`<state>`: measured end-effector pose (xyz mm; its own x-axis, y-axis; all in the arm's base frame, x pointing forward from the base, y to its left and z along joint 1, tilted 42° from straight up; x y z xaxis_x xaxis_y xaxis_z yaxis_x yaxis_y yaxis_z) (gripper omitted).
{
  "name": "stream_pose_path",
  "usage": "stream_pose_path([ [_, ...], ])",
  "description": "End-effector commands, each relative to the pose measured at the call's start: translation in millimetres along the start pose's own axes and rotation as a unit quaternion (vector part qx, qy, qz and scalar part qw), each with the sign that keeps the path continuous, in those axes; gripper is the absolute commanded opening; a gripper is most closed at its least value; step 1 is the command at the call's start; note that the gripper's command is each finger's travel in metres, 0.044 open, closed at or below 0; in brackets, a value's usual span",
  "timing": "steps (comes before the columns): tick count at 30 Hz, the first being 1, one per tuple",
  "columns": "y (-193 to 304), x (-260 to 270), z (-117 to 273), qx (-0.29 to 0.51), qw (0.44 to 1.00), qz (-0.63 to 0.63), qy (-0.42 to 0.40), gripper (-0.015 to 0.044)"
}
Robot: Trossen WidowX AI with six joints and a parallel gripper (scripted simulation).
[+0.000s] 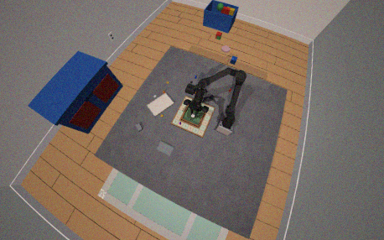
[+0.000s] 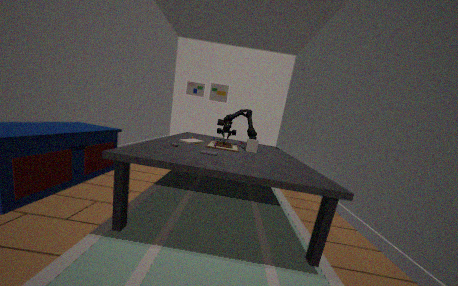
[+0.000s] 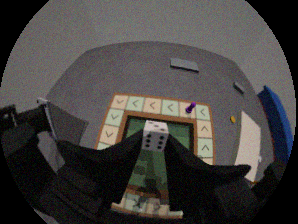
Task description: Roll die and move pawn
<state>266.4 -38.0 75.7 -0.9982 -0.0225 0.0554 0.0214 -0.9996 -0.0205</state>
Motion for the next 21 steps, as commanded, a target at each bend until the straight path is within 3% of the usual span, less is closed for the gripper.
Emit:
stream_pose_path([
  [1,6.3,4.8,0.0,-0.045,0.998,0.009,0.031,0.0],
  [4,7.8,5.0,2.4,-0.053,0.998,0.011,0.037,0.0],
  [9,12.0,-1.8,40.8,-0.053,0.998,0.011,0.038,0.0],
  [21,12.3,-1.0,41.4,-0.05,0.998,0.01,0.041,0.0],
])
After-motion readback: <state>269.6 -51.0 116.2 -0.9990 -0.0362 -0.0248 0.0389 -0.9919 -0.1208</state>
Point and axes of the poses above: the point midway between the two fingers, 35 mm back from their tips, its own z axis back along the fingers, its own x axis across the jaws, y = z × x, the point moved 7 cm from there along z, back along the fingers, and after that the axes turned 14 degrees about z, right-handed, at the moved point
